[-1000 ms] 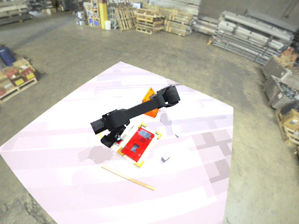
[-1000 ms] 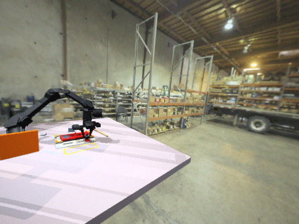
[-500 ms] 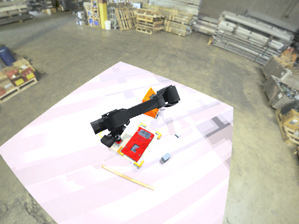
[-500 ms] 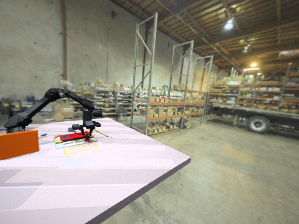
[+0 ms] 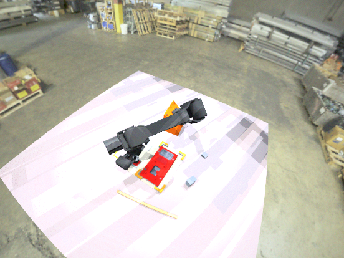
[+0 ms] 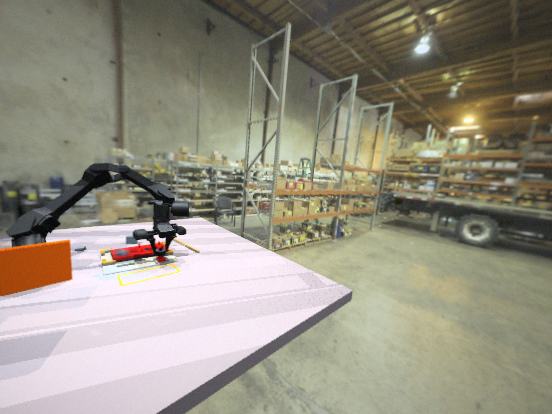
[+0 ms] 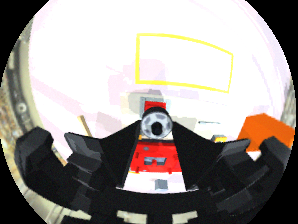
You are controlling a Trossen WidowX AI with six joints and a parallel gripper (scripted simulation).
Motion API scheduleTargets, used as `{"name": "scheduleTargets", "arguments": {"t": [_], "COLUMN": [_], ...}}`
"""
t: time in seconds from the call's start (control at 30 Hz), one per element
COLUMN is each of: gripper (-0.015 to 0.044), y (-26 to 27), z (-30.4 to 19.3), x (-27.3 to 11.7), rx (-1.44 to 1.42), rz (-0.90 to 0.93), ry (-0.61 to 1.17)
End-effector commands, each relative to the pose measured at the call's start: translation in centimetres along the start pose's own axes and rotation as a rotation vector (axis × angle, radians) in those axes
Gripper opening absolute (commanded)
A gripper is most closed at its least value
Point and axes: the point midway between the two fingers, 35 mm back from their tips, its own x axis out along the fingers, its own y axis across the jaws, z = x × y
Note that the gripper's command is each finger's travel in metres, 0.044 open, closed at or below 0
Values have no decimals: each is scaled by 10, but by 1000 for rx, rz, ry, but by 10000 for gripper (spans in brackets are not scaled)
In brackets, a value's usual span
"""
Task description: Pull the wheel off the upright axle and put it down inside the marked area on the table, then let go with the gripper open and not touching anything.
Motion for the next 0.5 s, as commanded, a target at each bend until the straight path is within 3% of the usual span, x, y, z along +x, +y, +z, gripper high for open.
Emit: {"name": "scheduleTargets", "arguments": {"t": [0.0,0.47], "gripper": [0,0], "y": [-1,-1], "z": [2,2], "x": [-9,-13], "rx": [10,11], "rz": [8,10], "ry": [-2,-2]}}
